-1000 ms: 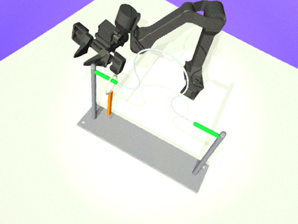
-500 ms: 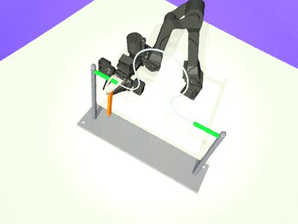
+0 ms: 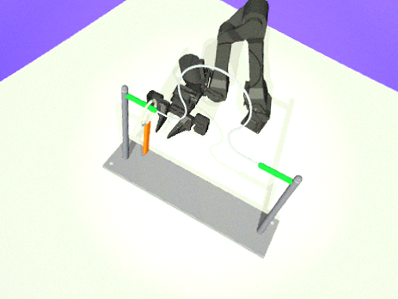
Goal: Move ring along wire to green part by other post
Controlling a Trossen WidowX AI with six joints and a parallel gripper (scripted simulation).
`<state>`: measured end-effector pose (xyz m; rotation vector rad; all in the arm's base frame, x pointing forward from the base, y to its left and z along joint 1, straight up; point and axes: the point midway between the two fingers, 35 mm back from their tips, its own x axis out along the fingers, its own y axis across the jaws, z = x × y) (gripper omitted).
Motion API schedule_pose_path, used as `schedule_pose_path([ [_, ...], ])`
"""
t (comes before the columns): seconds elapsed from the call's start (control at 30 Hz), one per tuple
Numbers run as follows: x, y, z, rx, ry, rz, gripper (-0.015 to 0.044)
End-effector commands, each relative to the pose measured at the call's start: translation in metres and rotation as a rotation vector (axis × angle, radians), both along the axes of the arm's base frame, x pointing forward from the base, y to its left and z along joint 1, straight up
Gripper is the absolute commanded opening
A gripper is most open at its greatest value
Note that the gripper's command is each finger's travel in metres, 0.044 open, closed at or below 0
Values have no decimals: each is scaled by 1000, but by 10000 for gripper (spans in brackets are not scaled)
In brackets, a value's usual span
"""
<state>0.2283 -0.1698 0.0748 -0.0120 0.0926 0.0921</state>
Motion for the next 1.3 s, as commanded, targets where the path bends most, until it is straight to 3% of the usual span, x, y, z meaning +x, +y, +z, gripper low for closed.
schedule_pose_path([
  [0.0, 16, 0, 16, -11, -5, 0, 160],
  [0.2, 36, 5, 38, -8, -16, -1, 160],
  [1.27, 78, 6, 37, -10, -16, -1, 160],
])
